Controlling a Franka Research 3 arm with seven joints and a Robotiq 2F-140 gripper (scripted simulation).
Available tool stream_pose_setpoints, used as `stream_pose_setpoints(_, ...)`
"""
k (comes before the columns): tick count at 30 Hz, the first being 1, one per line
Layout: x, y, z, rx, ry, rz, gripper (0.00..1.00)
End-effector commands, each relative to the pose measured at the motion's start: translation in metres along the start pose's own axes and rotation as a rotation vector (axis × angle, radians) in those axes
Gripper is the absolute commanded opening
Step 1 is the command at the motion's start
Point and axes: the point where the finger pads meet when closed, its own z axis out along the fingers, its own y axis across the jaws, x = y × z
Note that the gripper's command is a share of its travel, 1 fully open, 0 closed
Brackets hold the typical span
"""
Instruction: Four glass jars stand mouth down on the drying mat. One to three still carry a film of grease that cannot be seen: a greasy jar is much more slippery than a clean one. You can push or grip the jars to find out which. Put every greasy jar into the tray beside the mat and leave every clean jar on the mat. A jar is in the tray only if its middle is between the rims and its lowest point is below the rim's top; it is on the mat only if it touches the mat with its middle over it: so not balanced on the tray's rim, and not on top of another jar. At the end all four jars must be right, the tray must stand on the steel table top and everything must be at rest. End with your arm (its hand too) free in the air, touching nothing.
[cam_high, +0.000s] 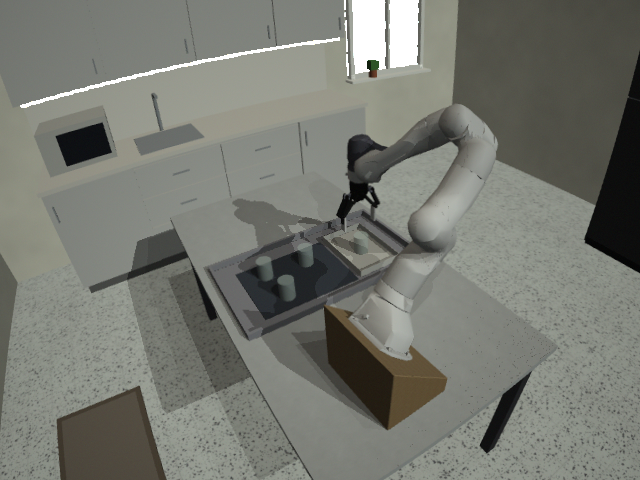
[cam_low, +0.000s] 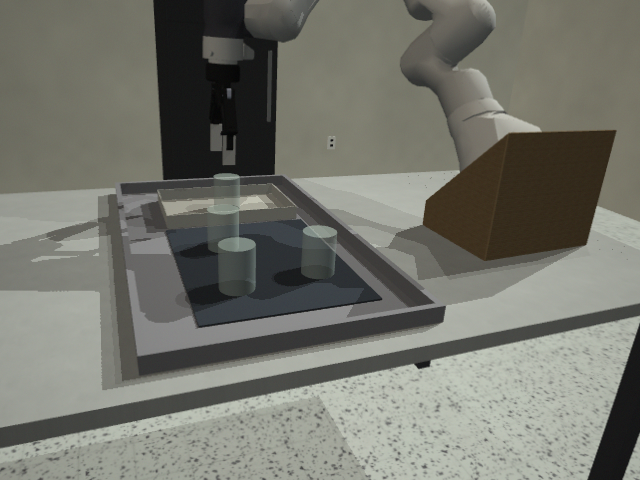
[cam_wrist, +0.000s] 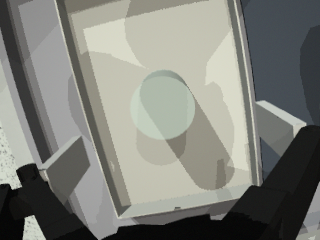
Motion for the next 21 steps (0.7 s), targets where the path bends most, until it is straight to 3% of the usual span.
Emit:
stream_pose_setpoints(1,0.006,-0.002,-0.013,0.007,0.022,-0.008,1.00)
stream_pose_setpoints(9,0.006,-0.002,-0.036,0.007,0.022,-0.008,1.00)
stream_pose_setpoints(21,0.006,-0.002,-0.036,0.007,0.022,-0.008,1.00)
